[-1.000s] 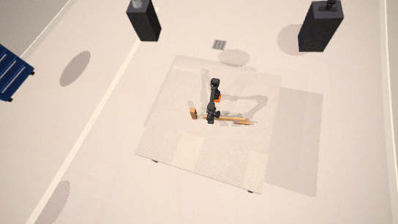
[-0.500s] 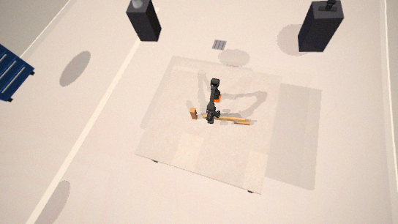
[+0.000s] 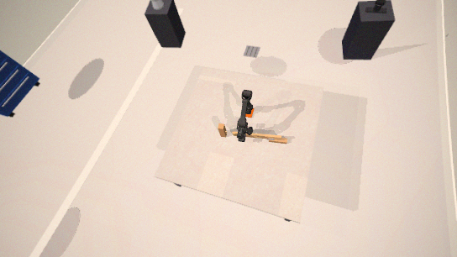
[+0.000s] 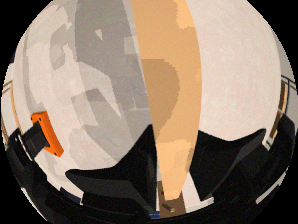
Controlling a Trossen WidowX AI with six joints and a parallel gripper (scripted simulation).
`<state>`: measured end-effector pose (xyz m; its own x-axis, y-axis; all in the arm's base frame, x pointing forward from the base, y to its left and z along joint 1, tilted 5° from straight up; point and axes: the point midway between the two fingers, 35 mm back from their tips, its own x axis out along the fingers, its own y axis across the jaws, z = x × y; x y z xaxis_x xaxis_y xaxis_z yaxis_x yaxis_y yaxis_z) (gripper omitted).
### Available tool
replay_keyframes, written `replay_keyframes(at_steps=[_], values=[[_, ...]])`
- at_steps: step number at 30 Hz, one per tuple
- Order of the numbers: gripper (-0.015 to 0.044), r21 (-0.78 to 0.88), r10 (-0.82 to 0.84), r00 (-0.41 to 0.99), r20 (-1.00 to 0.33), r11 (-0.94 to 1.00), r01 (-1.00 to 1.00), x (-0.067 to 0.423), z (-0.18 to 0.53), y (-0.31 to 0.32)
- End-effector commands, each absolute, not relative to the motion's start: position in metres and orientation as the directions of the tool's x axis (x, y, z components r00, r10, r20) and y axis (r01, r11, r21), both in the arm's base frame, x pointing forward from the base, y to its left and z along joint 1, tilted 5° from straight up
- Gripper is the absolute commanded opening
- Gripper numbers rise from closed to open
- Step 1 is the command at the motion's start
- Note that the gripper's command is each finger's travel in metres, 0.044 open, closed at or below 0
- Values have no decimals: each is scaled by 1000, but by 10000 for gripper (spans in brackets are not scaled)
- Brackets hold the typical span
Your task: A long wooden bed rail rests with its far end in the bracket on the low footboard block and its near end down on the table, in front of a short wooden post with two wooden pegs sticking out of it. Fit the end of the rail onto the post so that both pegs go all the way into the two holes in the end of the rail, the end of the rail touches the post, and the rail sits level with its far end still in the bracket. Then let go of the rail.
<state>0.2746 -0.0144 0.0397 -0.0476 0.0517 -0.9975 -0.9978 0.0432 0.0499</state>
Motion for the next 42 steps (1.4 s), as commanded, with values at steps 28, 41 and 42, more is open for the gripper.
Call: replay_keyframes(at_steps=[28, 41, 42], values=[[0, 27, 59, -24, -998, 40, -999, 281, 61, -15], [0, 27, 59, -24, -998, 40, -999, 281, 68, -15], [0, 27, 59, -24, -998, 40, -999, 281, 68, -15]])
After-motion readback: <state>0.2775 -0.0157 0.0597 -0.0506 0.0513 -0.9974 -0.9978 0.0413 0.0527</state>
